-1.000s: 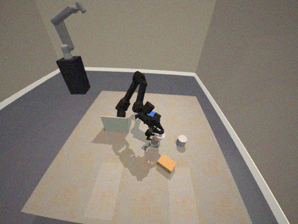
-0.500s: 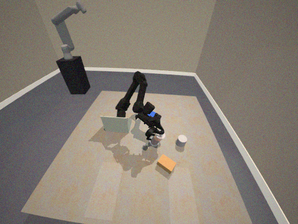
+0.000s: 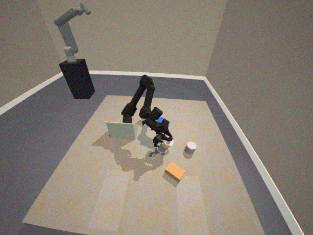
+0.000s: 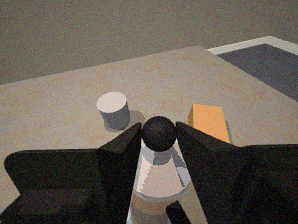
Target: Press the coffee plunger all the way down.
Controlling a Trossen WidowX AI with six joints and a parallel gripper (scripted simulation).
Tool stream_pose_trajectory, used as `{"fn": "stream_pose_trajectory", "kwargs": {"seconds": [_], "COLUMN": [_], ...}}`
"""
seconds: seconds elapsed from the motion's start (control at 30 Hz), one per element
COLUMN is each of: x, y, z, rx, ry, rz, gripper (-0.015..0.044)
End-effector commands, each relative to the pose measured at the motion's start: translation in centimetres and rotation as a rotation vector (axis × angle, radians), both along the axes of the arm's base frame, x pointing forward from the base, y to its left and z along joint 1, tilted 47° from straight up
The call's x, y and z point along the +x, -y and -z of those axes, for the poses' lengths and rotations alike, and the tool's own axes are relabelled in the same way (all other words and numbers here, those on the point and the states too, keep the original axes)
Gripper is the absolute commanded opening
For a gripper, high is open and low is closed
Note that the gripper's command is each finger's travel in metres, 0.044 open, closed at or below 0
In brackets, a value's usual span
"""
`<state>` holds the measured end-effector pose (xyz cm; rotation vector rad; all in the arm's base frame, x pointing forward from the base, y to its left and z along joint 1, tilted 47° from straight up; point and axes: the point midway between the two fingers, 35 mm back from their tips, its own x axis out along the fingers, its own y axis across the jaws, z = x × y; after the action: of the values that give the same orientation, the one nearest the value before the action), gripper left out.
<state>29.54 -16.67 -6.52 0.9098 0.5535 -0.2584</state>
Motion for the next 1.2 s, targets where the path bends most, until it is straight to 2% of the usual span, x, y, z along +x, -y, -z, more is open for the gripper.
{"fn": "stream_pose_trajectory", "kwargs": {"seconds": [0.0,0.3,0.63,0.97,1.17], "x": [0.0,0.0,-0.4,-5.5,-6.0], "y": [0.0,0.0,2.4,2.8,2.6], "z": [0.0,0.0,-1.5,-7.2,-7.6], "rx": [0.001,0.001,-0.039,0.009,0.013], "ry": [-0.001,-0.001,0.019,-0.012,-0.011], "rz": [0.000,0.000,0.034,-0.003,-0.005], "gripper": [0.0204,0.0440,0.0440,0.0440,0.0440]}}
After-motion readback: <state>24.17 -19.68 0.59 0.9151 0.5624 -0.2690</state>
